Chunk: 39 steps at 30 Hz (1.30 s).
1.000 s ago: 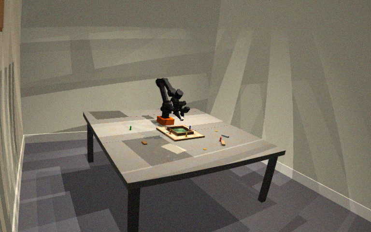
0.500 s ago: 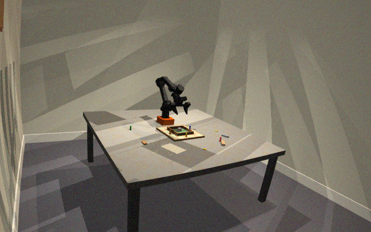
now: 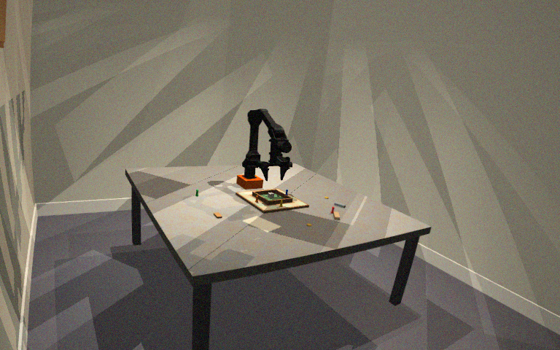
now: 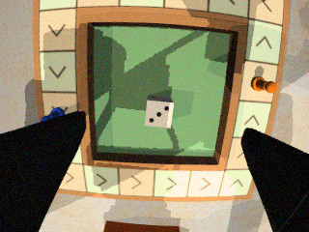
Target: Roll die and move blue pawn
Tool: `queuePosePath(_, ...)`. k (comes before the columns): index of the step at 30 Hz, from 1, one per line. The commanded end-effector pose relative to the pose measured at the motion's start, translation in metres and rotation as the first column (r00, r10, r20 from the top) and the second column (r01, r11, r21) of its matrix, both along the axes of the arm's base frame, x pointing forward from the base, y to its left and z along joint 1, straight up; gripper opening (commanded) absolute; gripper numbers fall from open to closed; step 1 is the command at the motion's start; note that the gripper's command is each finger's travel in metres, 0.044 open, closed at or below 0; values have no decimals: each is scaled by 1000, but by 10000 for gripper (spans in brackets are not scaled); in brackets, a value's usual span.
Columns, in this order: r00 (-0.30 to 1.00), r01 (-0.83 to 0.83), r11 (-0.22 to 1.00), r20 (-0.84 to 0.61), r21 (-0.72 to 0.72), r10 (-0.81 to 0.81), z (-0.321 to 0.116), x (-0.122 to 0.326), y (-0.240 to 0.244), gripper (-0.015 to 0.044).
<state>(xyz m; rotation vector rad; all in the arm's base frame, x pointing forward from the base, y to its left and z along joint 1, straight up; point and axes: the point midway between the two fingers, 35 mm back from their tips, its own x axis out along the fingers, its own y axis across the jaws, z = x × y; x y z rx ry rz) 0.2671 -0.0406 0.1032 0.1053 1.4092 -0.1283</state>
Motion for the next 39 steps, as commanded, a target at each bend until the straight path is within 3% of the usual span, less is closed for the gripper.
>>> queuePosePath(1, 993, -3, 1000, -114, 20, 5, -7, 2, 0, 440)
queuePosePath(3, 999, 0, 1000, -32, 5, 0, -2, 1, 0, 440)
queuePosePath(5, 998, -45, 999, -40, 5, 45, -5, 2, 9, 387)
queuePosePath(12, 869, -483, 876, -113, 13, 481, -31, -7, 99, 204)
queuePosePath(15, 815, -568, 823, -128, 18, 565, -36, -12, 118, 200)
queuePosePath(39, 815, -568, 823, -128, 18, 565, -67, -10, 119, 200)
